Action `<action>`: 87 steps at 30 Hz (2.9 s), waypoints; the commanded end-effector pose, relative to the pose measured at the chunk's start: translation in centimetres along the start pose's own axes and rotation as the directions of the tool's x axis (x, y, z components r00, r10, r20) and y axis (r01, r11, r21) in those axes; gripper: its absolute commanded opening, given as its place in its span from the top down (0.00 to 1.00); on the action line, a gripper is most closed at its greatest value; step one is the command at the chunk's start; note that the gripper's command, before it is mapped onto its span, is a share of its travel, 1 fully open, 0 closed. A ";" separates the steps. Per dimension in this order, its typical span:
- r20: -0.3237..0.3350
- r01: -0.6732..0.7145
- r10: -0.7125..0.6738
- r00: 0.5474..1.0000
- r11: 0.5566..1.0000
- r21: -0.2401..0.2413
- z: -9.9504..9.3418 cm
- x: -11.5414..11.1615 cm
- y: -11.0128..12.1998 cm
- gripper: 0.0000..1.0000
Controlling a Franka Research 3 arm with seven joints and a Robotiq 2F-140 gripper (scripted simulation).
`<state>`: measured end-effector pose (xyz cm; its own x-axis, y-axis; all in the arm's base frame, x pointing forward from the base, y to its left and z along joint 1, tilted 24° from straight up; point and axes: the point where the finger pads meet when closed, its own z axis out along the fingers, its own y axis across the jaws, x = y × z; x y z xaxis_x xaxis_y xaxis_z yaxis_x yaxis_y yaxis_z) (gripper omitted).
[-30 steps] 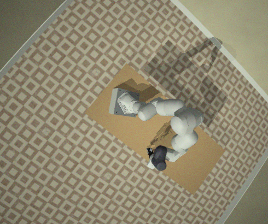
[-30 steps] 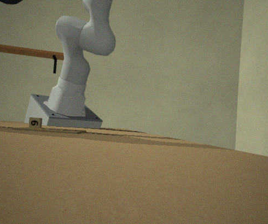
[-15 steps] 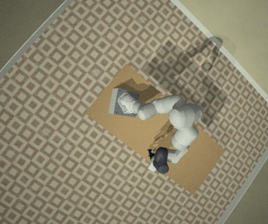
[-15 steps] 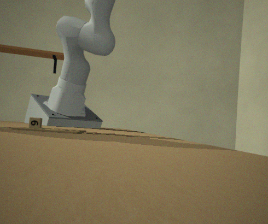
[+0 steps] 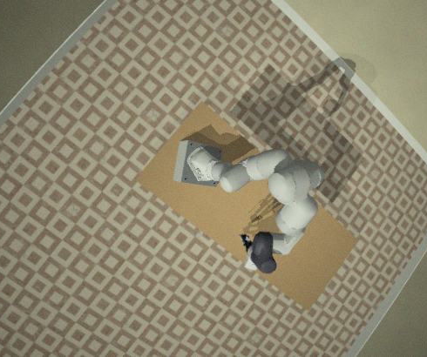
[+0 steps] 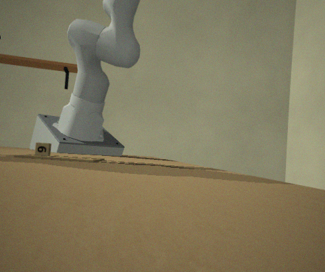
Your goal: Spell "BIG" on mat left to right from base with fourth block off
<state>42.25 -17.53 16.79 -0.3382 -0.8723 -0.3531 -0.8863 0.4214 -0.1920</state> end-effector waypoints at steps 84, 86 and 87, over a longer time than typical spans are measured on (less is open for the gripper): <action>0.016 0.995 -0.995 -0.096 -0.096 -0.012 0.1 -19.6 5.8 0.87; 0.014 0.991 -0.991 -0.135 -0.135 -0.012 0.1 -20.0 6.0 0.87; 0.013 0.988 -0.988 -0.156 -0.156 -0.011 0.0 -20.3 6.1 0.87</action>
<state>43.66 2.35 22.50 0.9047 -0.3828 0.1868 -0.3073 -0.8902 -0.3362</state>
